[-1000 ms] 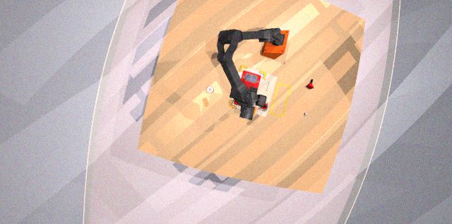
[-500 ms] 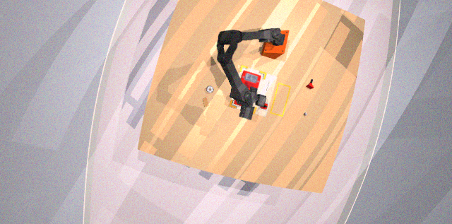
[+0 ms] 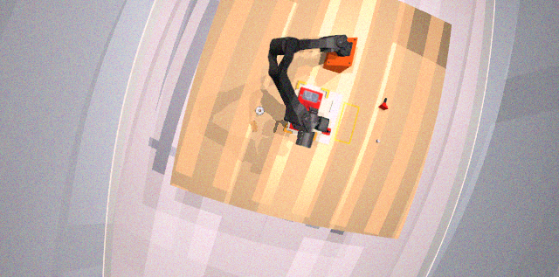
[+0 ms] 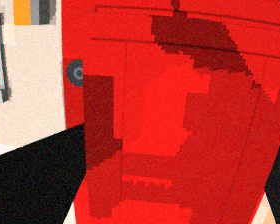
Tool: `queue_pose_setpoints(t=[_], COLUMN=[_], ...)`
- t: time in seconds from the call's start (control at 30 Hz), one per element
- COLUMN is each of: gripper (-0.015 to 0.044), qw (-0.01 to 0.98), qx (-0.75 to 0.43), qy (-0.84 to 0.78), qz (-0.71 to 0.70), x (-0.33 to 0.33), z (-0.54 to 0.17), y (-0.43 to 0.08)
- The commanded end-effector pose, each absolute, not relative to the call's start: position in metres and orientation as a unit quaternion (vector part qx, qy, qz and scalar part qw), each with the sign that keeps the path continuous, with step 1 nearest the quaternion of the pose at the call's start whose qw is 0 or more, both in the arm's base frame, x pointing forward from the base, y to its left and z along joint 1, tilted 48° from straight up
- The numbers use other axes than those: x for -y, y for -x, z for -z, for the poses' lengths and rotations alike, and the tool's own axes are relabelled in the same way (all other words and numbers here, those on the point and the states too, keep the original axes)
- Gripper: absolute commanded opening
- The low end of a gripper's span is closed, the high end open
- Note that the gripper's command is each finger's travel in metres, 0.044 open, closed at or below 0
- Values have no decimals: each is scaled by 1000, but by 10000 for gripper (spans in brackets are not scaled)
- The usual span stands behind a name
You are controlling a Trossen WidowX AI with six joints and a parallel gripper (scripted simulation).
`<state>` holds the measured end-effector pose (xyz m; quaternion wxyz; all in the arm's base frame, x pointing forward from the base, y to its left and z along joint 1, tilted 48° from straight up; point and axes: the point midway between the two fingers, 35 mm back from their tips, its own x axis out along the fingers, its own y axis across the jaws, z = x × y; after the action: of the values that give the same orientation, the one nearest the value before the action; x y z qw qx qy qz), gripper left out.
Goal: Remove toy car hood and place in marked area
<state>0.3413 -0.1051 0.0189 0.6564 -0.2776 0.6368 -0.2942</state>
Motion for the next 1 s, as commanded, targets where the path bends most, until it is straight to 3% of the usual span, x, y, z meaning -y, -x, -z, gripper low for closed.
queue_pose_setpoints(t=[0.0,0.2,0.97], gripper=[144,0,0], qw=[657,657,657], qx=[-636,-636,-637], qy=[277,277,277], qz=[294,294,294], x=[104,101,89], z=[-20,-23,-33], y=[-342,-342,-341])
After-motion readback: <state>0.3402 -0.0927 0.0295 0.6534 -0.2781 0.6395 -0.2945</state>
